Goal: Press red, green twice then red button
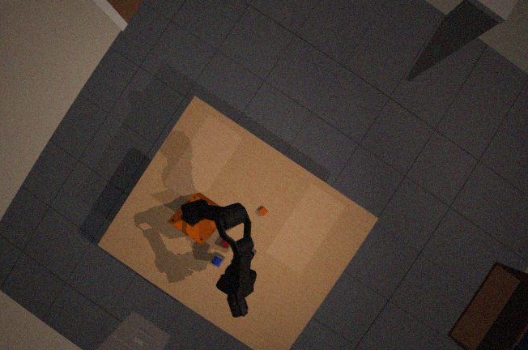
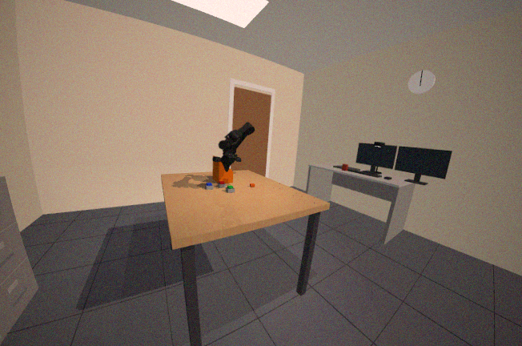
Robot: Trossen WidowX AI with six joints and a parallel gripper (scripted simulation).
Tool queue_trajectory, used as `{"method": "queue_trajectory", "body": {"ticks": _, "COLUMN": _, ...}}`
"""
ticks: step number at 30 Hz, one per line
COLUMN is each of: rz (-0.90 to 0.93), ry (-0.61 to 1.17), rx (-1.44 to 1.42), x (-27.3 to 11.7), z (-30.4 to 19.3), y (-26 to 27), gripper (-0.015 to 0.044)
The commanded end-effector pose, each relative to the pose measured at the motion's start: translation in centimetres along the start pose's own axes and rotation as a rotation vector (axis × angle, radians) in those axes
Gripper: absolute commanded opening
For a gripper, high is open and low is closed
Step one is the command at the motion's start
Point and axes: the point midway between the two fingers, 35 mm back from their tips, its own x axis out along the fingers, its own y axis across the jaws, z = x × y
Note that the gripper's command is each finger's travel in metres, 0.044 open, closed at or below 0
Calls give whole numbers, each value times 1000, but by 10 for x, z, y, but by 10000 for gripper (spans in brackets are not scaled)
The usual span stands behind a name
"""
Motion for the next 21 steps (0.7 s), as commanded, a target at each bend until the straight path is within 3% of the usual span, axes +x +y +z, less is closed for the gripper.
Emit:
{"method": "queue_trajectory", "body": {"ticks": 1, "rz": 10, "ry": 0, "rx": 3, "x": 3, "z": 40, "y": 12, "gripper": 20}}
{"method": "queue_trajectory", "body": {"ticks": 6, "rz": 11, "ry": 0, "rx": 3, "x": 7, "z": 43, "y": 12, "gripper": 20}}
{"method": "queue_trajectory", "body": {"ticks": 10, "rz": 13, "ry": 0, "rx": 3, "x": 62, "z": 43, "y": 14, "gripper": 20}}
{"method": "queue_trajectory", "body": {"ticks": 21, "rz": 14, "ry": 0, "rx": 3, "x": 75, "z": 43, "y": 14, "gripper": 20}}
